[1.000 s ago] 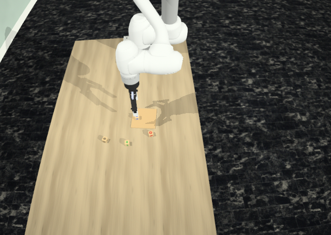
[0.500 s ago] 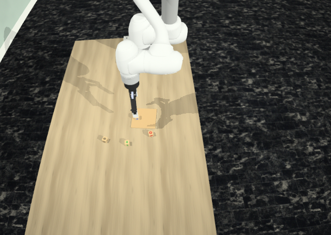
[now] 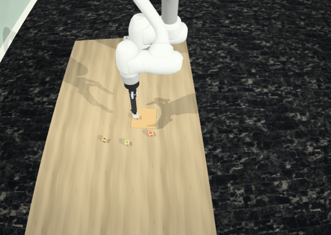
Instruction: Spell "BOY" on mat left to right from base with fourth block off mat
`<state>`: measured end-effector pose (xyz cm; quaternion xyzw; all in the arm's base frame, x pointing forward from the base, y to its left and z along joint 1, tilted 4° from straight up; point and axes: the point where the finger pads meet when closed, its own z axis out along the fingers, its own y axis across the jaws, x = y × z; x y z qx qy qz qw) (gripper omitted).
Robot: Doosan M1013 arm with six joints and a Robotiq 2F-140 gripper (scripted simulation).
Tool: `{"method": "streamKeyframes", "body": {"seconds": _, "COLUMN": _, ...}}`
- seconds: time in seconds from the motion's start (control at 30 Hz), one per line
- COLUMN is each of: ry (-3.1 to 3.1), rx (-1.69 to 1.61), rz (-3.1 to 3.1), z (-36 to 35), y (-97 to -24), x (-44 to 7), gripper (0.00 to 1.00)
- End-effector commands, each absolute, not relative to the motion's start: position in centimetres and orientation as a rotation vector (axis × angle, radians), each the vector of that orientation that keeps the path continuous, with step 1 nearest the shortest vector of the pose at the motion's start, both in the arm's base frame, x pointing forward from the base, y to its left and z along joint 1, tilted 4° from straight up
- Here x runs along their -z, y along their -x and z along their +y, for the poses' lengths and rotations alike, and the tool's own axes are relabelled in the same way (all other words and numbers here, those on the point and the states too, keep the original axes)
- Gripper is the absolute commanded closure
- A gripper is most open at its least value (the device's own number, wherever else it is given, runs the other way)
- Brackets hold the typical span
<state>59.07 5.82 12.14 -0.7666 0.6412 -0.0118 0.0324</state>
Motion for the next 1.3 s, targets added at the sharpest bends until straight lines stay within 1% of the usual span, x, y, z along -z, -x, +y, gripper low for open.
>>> {"method": "streamKeyframes", "body": {"seconds": 0.0, "ry": 2.358, "rx": 0.043, "rz": 1.973, "z": 5.6, "y": -59.3, "x": -12.7, "gripper": 0.0}}
{"method": "streamKeyframes", "body": {"seconds": 0.57, "ry": 2.353, "rx": 0.043, "rz": 1.978, "z": 5.5, "y": -59.5, "x": -12.7, "gripper": 0.0}}
{"method": "streamKeyframes", "body": {"seconds": 0.67, "ry": 2.243, "rx": 0.038, "rz": 2.101, "z": 2.0, "y": -64.5, "x": -12.8, "gripper": 0.0}}
{"method": "streamKeyframes", "body": {"seconds": 0.87, "ry": 2.106, "rx": 0.031, "rz": 2.237, "z": -2.8, "y": -69.9, "x": -12.7, "gripper": 0.0}}
{"method": "streamKeyframes", "body": {"seconds": 1.03, "ry": 1.986, "rx": 0.025, "rz": 2.342, "z": -7.3, "y": -74.0, "x": -12.3, "gripper": 0.0}}
{"method": "streamKeyframes", "body": {"seconds": 1.1, "ry": 1.986, "rx": 0.025, "rz": 2.342, "z": -7.3, "y": -74.0, "x": -12.3, "gripper": 0.0}}
{"method": "streamKeyframes", "body": {"seconds": 1.2, "ry": 1.922, "rx": 0.022, "rz": 2.394, "z": -9.8, "y": -76.0, "x": -12.0, "gripper": 0.0}}
{"method": "streamKeyframes", "body": {"seconds": 1.23, "ry": 1.922, "rx": 0.022, "rz": 2.394, "z": -9.8, "y": -76.0, "x": -12.0, "gripper": 0.63}}
{"method": "streamKeyframes", "body": {"seconds": 1.27, "ry": 1.922, "rx": 0.022, "rz": 2.394, "z": -9.8, "y": -76.0, "x": -12.0, "gripper": 0.63}}
